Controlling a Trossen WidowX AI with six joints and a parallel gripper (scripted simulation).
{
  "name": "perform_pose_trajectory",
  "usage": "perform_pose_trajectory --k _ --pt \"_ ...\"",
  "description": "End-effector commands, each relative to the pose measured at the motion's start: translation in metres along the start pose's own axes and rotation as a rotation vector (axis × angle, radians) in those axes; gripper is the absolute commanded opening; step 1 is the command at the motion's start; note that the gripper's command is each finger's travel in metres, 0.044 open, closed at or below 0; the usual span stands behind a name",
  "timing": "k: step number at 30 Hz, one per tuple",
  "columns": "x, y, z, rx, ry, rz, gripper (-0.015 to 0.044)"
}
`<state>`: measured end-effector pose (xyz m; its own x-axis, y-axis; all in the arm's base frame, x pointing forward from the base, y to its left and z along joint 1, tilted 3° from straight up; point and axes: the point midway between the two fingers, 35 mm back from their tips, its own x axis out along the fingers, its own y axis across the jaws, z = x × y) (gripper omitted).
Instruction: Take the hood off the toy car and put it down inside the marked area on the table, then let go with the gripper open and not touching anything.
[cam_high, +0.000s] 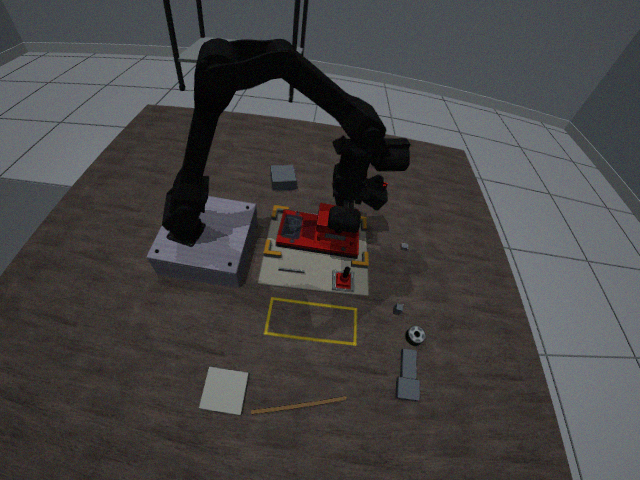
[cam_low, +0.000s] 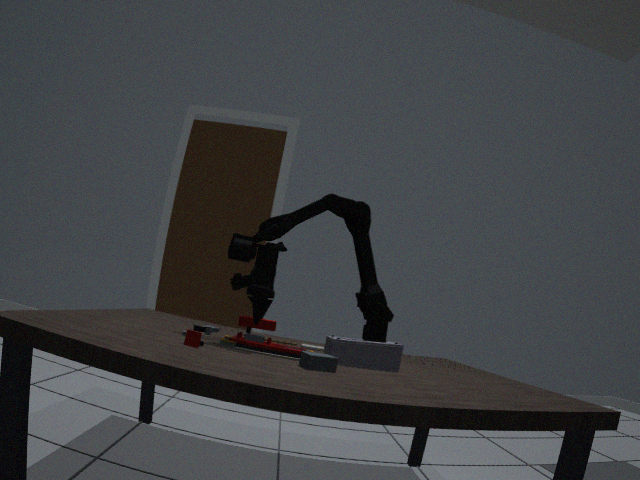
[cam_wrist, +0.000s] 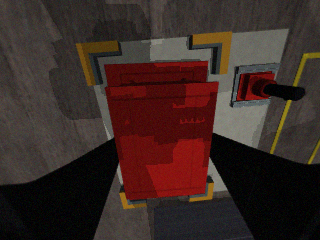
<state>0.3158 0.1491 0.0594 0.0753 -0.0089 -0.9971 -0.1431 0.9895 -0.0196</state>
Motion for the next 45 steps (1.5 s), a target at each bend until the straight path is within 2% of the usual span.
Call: perform_pose_trajectory --k 1,6,10,45 --pt "-0.02 0.0 0.002 0.005 -0.016 0.005 0.0" --pt "-0.035 0.0 0.001 0.005 -0.016 0.005 0.0" --pt "-0.027 -0.005 0.003 0.0 -0.011 0.004 0.0" --pt "-0.03 -0.125 0.006 0.002 -0.011 -0.006 0.0"
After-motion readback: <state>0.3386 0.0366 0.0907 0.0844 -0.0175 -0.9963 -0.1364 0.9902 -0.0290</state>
